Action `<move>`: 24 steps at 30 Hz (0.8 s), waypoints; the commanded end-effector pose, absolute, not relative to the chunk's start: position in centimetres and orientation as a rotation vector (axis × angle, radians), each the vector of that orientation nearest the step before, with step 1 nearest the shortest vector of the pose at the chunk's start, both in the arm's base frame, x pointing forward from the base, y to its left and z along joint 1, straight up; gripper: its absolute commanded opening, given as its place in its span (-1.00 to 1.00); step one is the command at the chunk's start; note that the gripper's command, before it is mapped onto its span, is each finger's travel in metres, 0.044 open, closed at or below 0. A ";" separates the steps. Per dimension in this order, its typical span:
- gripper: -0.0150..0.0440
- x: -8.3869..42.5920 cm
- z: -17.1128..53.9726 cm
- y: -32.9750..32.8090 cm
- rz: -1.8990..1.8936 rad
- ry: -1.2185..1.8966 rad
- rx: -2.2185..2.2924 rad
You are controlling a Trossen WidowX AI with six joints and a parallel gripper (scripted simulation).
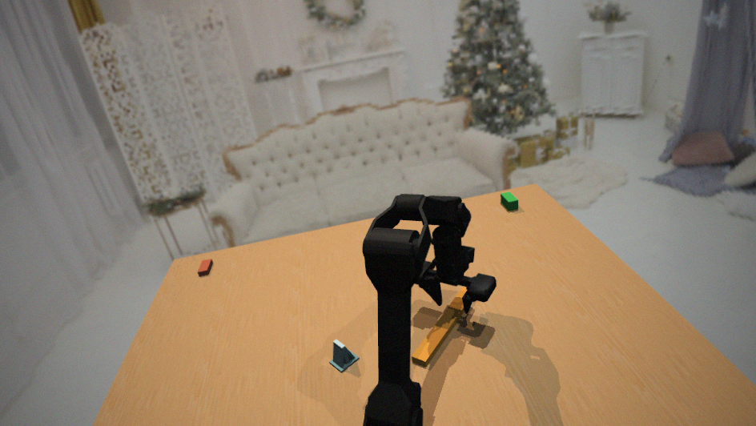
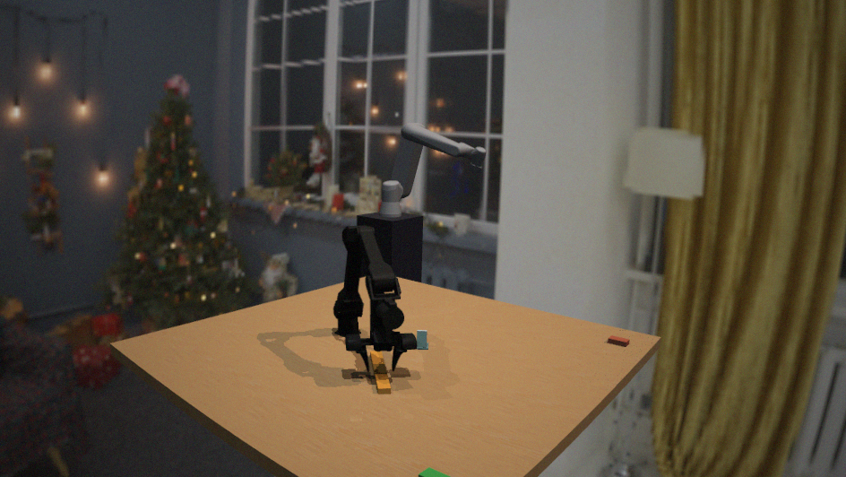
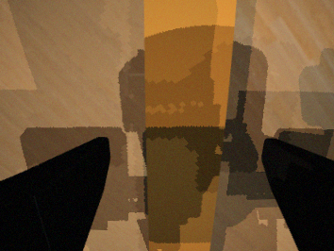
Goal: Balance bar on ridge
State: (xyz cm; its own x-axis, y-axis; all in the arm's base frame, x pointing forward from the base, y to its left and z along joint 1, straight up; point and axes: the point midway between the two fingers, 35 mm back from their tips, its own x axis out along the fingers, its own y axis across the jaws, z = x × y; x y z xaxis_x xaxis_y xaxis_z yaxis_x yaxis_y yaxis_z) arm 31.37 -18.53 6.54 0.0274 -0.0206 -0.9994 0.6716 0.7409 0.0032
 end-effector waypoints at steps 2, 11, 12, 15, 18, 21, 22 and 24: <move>0.58 31.3 5.5 -18.4 -0.581 1.463 0.574; 0.58 31.3 5.0 -18.4 -0.581 1.463 0.574; 0.58 31.3 5.0 -18.4 -0.581 1.463 0.574; 0.58 31.3 5.0 -18.4 -0.581 1.463 0.574; 0.58 31.3 5.0 -18.4 -0.581 1.463 0.574; 0.58 31.3 5.0 -18.4 -0.581 1.463 0.574; 0.49 31.2 5.0 -18.5 -0.580 1.466 0.568; 0.31 31.2 5.0 -18.5 -0.580 1.466 0.568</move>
